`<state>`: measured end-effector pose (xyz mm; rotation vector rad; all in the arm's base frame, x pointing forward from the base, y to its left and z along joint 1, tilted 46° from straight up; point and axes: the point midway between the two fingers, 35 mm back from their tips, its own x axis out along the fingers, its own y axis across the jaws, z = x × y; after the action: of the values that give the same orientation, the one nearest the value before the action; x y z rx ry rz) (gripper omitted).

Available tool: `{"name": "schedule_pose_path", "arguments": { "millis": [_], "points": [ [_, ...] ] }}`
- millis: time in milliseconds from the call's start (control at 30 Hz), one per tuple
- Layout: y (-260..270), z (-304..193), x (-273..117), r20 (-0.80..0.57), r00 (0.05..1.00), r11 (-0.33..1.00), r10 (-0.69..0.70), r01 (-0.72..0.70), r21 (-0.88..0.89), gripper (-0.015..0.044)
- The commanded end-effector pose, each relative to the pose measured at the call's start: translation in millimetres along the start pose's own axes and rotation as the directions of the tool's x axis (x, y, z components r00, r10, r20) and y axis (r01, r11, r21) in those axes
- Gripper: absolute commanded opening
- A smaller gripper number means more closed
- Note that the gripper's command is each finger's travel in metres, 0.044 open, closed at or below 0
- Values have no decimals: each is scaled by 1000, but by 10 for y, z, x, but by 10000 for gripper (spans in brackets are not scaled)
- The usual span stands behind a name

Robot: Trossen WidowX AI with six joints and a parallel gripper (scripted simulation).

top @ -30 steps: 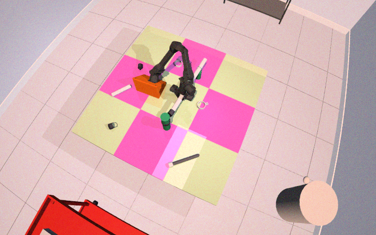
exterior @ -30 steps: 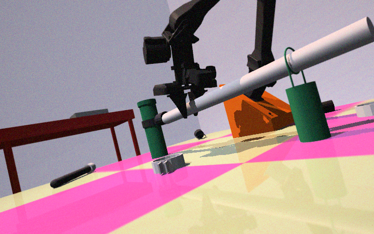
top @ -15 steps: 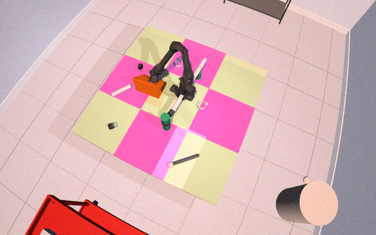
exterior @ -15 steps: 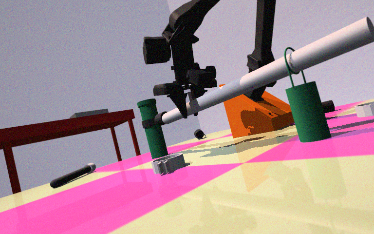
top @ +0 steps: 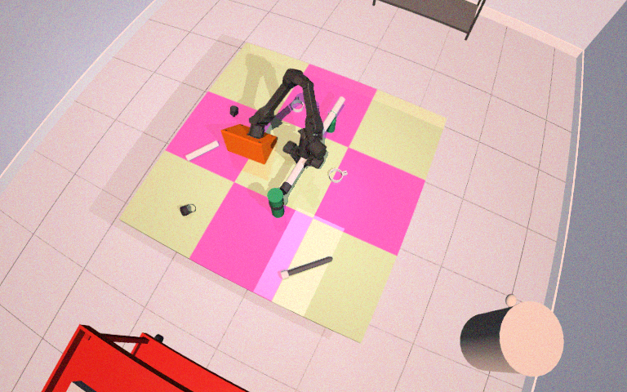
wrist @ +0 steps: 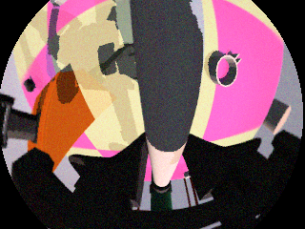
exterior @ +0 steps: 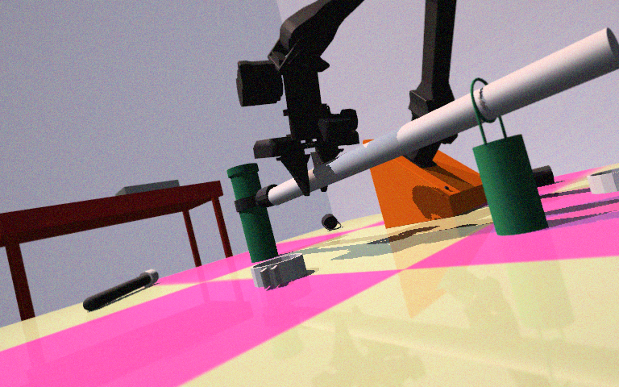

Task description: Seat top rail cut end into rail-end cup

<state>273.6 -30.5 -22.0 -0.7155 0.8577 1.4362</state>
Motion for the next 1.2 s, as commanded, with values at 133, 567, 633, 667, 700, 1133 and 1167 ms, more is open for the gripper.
{"name": "schedule_pose_path", "arguments": {
  "millis": [133, 567, 633, 667, 700, 1133, 1167],
  "points": [
    [0, -1, -1, 0, 1000, 1000, 0, 0, 0, 0],
    [4, -18, -16, -6, 1000, 1000, 0, 0, 2, 0],
    [5, -22, -18, -7, 1000, 1000, 0, 0, 2, 0],
    [6, -23, -20, -8, 1000, 1000, 0, 0, 2, 0],
    [6, -25, -21, -8, 1000, 1000, 0, 0, 2, 0],
    [8, -52, -34, -12, 1000, 1000, 0, 0, 2, 0],
    [8, -55, -34, -12, 1000, 1000, 0, 0, 2, 0]
  ]
}}
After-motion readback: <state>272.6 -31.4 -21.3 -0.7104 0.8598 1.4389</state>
